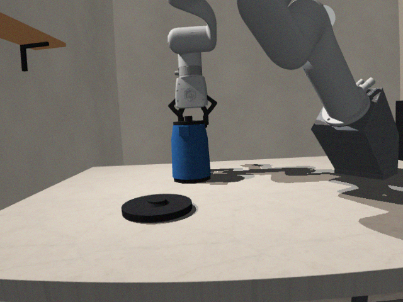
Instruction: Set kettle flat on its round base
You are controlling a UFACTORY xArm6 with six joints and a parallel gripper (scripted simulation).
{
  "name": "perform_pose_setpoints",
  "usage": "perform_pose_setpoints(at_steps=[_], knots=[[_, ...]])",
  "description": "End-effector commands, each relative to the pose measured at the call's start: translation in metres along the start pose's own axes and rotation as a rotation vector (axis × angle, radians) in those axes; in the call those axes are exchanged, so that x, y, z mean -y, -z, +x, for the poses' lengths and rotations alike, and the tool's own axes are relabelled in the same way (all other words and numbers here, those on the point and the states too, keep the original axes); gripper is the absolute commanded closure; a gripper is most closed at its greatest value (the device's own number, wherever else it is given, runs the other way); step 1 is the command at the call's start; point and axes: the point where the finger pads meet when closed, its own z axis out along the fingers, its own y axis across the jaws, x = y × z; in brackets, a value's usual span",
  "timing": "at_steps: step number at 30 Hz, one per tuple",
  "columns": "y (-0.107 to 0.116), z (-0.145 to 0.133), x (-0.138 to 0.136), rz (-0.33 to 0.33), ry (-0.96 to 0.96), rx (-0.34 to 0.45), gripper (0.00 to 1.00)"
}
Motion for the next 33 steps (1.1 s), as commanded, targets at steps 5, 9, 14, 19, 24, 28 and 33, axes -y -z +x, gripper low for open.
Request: perform_pose_setpoints(at_steps=[5,9,14,19,24,28,33], knots=[[-0.013,0.001,0.001,0.003,0.001,-0.003,0.19],[-0.016,0.001,0.001,0.003,0.001,-0.003,0.19],[-0.016,0.001,0.001,0.003,0.001,-0.003,0.19],[-0.016,0.001,0.001,0.003,0.001,-0.003,0.19],[-0.016,0.001,0.001,0.003,0.001,-0.003,0.19],[-0.016,0.001,0.001,0.003,0.001,-0.003,0.19],[-0.016,0.001,0.001,0.003,0.001,-0.003,0.19]])
